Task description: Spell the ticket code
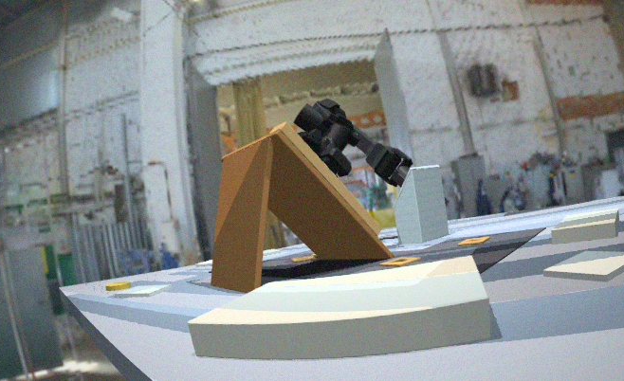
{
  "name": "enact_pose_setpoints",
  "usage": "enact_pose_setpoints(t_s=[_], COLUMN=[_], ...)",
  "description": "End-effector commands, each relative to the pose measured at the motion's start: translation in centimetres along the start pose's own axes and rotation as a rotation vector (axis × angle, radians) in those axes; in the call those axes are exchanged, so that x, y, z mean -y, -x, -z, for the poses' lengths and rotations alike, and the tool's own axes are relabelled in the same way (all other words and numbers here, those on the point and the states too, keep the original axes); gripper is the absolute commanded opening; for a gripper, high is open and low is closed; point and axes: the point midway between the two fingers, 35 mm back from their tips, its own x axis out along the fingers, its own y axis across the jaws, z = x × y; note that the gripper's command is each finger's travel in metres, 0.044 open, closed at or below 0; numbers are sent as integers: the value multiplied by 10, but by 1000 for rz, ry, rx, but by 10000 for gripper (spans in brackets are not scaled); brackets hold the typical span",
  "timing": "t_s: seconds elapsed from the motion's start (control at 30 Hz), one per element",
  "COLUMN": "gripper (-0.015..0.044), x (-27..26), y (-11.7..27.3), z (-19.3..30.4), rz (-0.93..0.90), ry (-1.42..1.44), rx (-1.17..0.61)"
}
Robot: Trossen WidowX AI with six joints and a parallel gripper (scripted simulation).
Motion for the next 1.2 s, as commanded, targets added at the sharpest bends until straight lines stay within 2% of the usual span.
enact_pose_setpoints(t_s=[0.0,1.17], gripper=[0,0], x=[-3,-22], y=[-1,-1], z=[0,-1], rz=[2,1], ry=[-2,-3], rx=[-2,-2])
